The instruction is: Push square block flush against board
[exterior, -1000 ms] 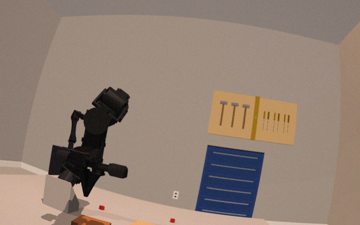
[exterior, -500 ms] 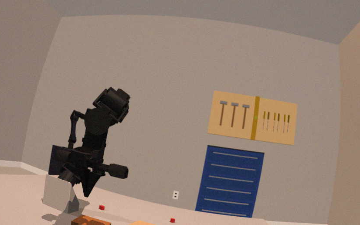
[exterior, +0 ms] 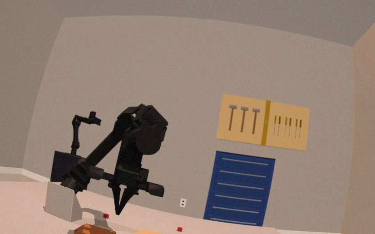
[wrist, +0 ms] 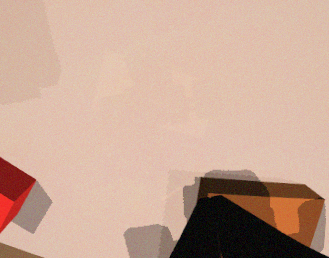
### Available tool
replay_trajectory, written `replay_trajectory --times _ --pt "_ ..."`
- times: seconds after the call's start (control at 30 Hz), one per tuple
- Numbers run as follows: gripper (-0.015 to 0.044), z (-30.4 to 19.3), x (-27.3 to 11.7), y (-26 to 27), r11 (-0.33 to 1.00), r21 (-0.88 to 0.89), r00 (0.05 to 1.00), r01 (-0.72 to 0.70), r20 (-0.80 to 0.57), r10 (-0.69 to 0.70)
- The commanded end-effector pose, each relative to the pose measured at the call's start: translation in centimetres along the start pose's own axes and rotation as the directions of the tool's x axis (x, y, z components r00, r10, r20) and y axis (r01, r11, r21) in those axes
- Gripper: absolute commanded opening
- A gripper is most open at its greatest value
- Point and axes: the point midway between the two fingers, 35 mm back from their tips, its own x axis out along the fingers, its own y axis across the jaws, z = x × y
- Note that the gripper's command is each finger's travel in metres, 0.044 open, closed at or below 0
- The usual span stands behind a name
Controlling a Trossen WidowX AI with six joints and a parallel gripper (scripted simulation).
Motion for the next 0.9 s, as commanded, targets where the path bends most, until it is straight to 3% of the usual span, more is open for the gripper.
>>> replay_trajectory --times 0.0,0.4,0.87 --pt "0.0 -0.4 -0.3 3.6 0.991 -0.132 1.0 -0.001 0.026 0.005" --pt "0.0 -2.5 0.4 11.2 0.929 -0.371 0.999 0.007 0.047 0.011" --pt "0.0 -8.7 2.3 22.1 0.668 -0.742 0.998 -0.046 -0.008 0.06"
